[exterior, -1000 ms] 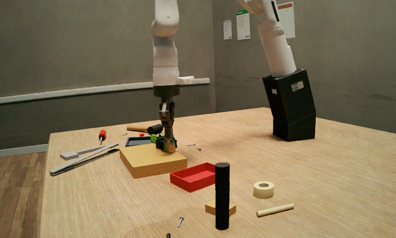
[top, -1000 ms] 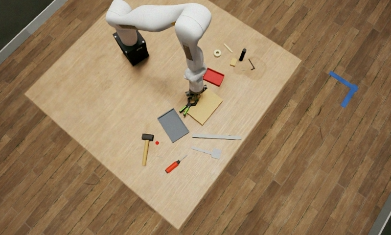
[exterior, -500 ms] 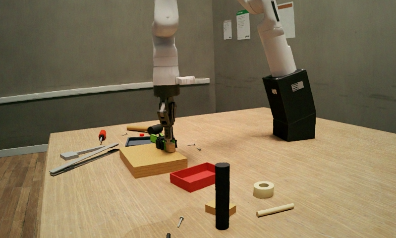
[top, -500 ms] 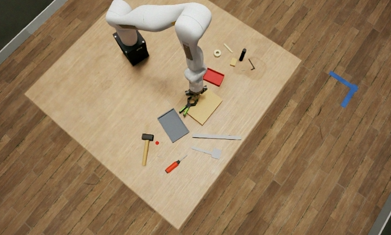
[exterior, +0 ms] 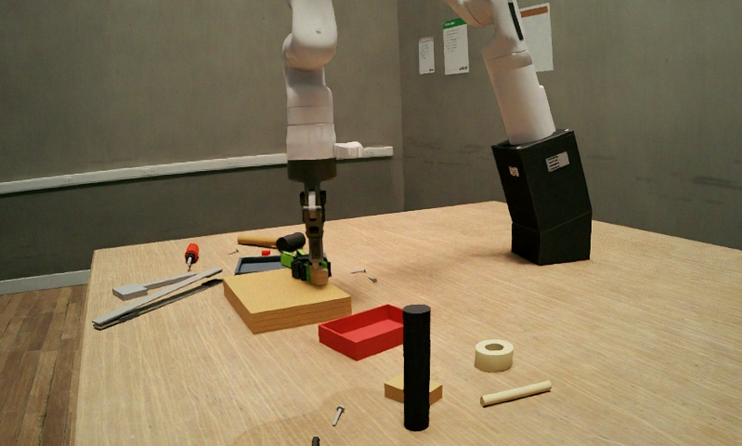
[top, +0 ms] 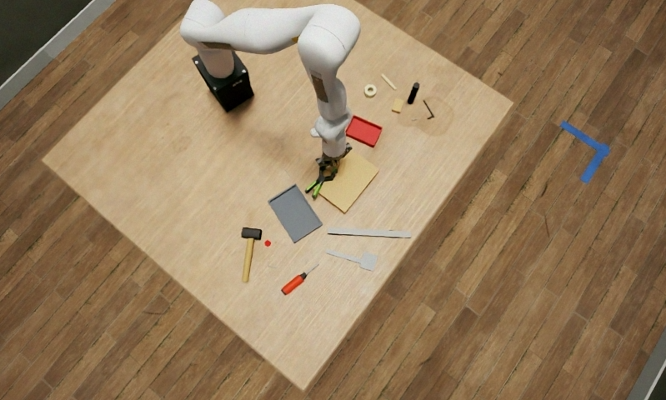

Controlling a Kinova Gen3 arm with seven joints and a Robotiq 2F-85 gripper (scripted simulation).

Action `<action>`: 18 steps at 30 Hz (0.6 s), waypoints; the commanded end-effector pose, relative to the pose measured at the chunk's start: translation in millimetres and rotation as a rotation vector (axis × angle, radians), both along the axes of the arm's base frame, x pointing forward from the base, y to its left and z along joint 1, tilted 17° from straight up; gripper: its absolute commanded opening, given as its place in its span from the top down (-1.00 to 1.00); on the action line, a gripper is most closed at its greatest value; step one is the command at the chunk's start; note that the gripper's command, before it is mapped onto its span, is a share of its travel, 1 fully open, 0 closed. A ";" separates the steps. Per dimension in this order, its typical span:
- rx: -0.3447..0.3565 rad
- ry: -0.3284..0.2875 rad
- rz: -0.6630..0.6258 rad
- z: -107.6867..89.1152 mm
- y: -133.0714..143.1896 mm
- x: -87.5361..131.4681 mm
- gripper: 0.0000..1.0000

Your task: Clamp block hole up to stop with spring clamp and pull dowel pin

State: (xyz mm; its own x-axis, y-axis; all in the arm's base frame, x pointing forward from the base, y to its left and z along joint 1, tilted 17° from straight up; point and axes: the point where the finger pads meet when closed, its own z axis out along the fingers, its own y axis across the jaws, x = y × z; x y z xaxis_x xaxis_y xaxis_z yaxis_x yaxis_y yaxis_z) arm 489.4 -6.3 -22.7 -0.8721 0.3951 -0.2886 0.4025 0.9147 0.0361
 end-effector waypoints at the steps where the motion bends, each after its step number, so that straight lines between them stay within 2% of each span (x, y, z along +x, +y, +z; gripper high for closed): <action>1: -0.013 0.007 0.062 1.8 1.2 -1.4 0.80; 18: -0.087 0.028 0.318 2.0 1.2 -1.1 0.80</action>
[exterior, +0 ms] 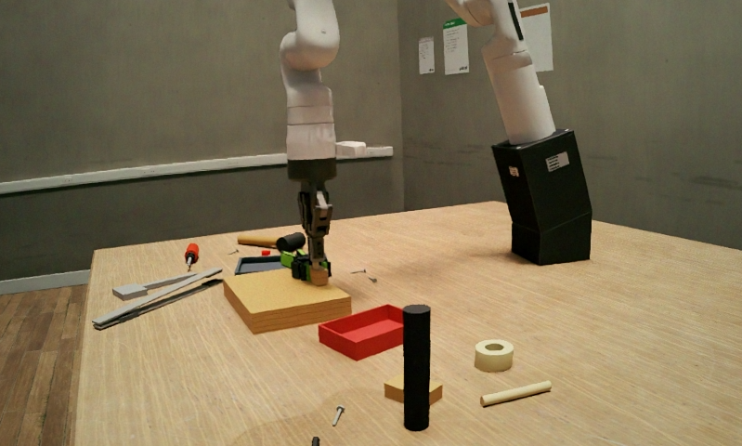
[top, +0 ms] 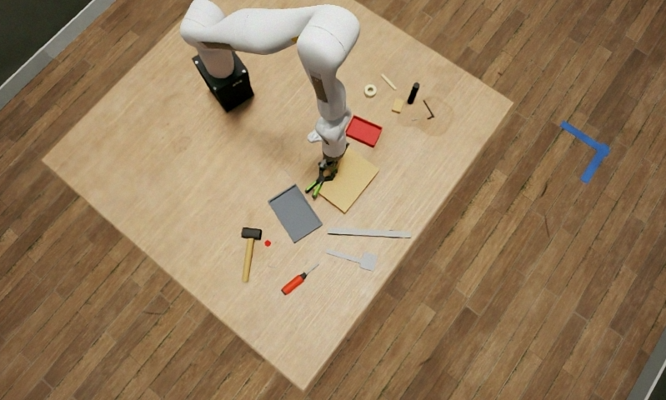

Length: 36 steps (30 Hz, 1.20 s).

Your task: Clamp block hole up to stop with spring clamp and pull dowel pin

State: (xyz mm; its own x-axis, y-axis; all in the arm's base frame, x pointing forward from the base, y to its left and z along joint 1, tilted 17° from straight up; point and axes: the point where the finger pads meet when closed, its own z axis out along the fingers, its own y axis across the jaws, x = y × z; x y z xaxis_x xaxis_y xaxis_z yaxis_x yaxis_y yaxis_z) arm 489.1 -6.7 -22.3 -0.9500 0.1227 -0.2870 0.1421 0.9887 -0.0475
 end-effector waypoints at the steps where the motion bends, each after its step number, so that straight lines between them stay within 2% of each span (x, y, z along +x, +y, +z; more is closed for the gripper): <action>1: -0.012 0.006 0.063 1.7 1.6 -0.8 0.80; 36: -0.168 0.053 0.597 2.4 1.6 -0.8 0.80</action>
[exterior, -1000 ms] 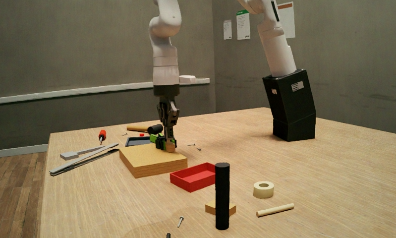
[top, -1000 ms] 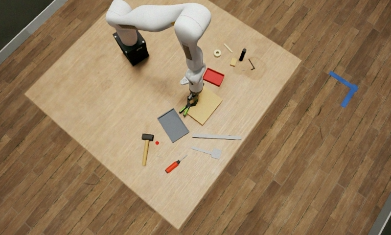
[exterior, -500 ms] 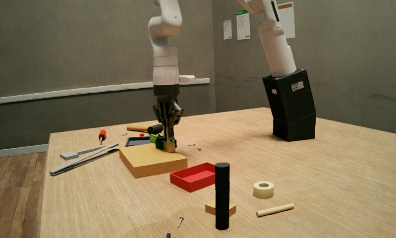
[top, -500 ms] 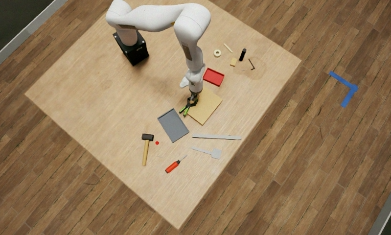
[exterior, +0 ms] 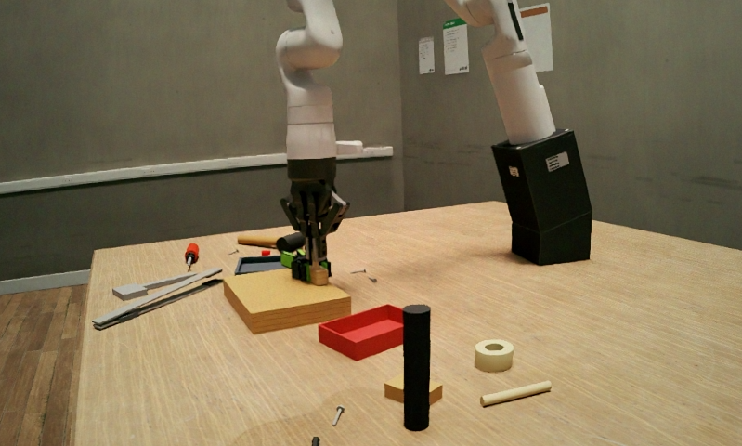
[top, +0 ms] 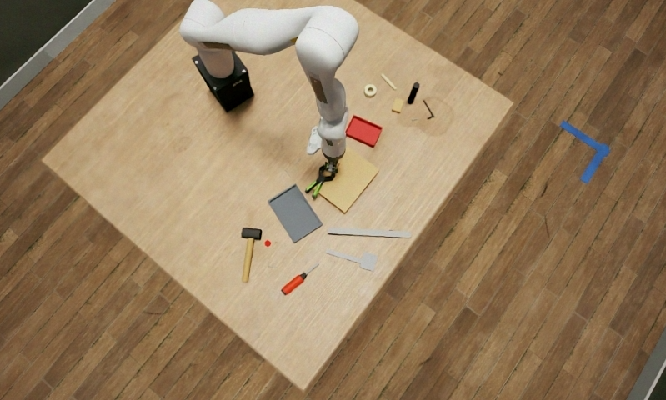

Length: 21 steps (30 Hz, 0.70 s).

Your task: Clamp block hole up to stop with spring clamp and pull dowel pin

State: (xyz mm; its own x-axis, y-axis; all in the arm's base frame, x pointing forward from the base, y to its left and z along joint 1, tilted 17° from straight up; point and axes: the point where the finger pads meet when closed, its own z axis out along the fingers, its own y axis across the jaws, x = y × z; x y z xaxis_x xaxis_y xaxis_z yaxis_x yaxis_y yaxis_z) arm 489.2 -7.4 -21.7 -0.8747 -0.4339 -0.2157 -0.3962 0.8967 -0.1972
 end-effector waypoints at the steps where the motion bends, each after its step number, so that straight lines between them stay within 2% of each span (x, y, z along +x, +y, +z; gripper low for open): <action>1: -0.013 0.007 0.065 1.8 2.2 -0.9 0.80; 8: -0.048 0.018 0.186 2.0 1.9 -1.1 0.80; 13: -0.060 0.021 0.222 2.6 1.6 -1.1 0.80; 21: -0.021 0.008 0.084 2.8 1.4 -1.0 0.80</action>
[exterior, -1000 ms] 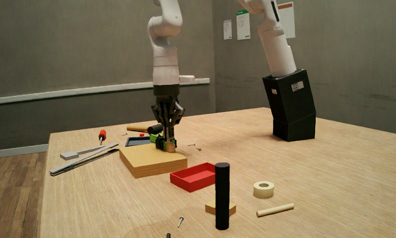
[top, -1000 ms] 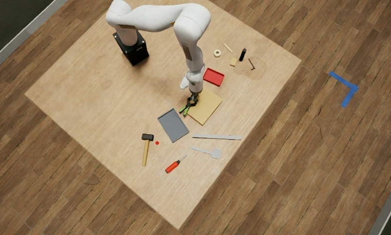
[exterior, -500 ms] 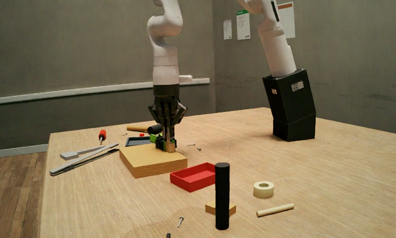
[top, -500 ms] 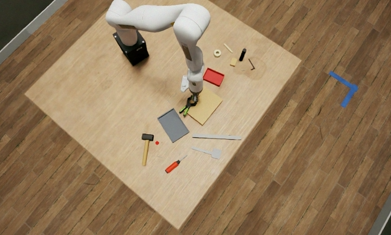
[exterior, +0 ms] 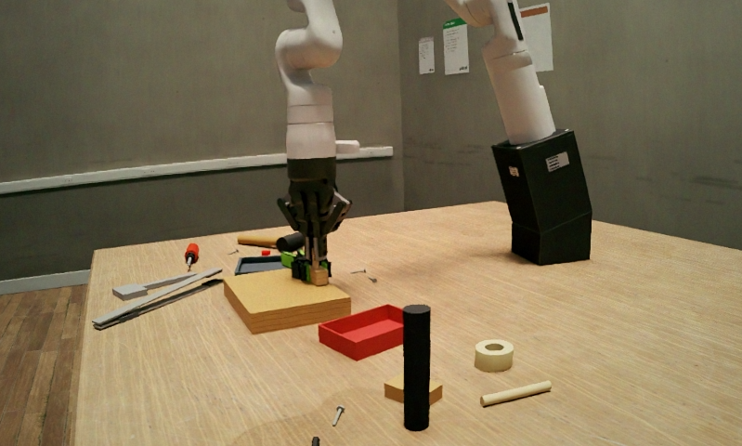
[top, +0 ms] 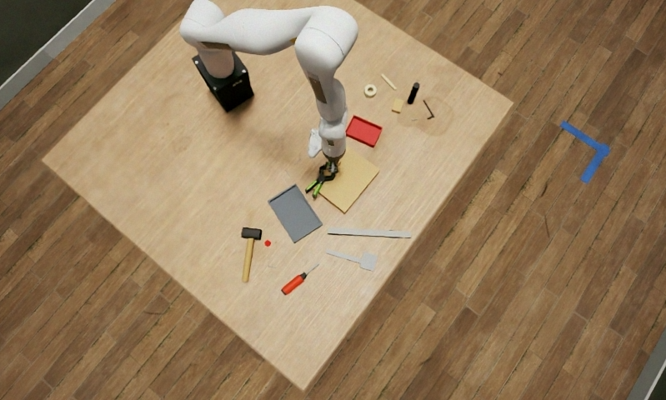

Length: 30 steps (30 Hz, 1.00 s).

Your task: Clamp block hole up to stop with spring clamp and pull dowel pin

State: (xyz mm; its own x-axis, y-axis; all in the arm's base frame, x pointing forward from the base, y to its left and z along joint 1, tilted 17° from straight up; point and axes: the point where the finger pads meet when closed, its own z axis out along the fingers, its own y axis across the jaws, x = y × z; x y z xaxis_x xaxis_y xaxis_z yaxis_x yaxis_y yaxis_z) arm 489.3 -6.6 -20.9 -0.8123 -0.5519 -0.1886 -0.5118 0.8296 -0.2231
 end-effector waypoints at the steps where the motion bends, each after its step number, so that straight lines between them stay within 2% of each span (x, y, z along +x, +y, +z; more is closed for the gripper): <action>1: 0.020 -0.004 -0.064 2.0 0.5 -1.2 0.80; 30: 0.144 -0.041 -0.493 2.0 0.6 -2.0 0.80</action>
